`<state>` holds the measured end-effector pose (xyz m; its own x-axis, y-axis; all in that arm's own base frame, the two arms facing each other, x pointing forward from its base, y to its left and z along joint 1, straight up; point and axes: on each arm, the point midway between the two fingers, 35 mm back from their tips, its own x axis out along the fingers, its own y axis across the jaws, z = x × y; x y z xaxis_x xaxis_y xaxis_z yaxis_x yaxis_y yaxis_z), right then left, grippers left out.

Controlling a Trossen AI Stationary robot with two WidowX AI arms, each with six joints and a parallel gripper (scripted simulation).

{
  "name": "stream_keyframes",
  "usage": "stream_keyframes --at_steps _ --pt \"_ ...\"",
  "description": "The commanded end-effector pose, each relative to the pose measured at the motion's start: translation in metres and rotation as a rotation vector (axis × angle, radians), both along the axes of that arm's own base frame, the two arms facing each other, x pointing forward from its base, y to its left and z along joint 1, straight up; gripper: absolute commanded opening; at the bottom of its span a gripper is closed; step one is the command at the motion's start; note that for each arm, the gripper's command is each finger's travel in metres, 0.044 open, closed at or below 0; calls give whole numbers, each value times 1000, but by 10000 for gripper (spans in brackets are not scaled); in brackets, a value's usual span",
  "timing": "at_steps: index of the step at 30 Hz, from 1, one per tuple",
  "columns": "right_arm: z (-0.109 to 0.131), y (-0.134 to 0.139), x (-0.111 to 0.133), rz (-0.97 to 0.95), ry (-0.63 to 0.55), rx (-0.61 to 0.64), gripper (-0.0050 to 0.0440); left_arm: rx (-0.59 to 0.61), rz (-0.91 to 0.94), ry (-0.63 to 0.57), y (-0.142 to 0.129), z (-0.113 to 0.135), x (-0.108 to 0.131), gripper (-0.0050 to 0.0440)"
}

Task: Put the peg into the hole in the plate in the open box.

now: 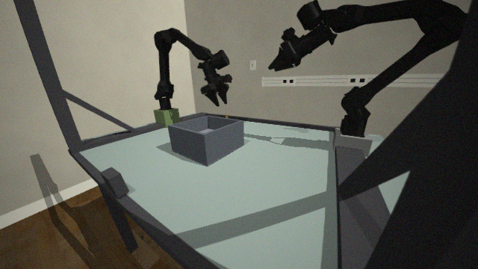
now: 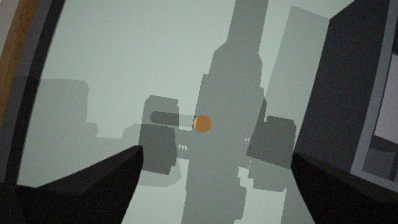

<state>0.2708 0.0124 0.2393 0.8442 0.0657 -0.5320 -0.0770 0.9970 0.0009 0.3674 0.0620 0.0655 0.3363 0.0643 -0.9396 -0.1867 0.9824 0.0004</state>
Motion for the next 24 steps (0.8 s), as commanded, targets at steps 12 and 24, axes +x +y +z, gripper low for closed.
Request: stream_keyframes --at_steps 12,24 --pt "6 0 0 2 -17 0 440 1 -418 -22 16 -4 10 170" --pt "6 0 0 2 -17 0 440 17 -818 -23 29 -14 15 170"
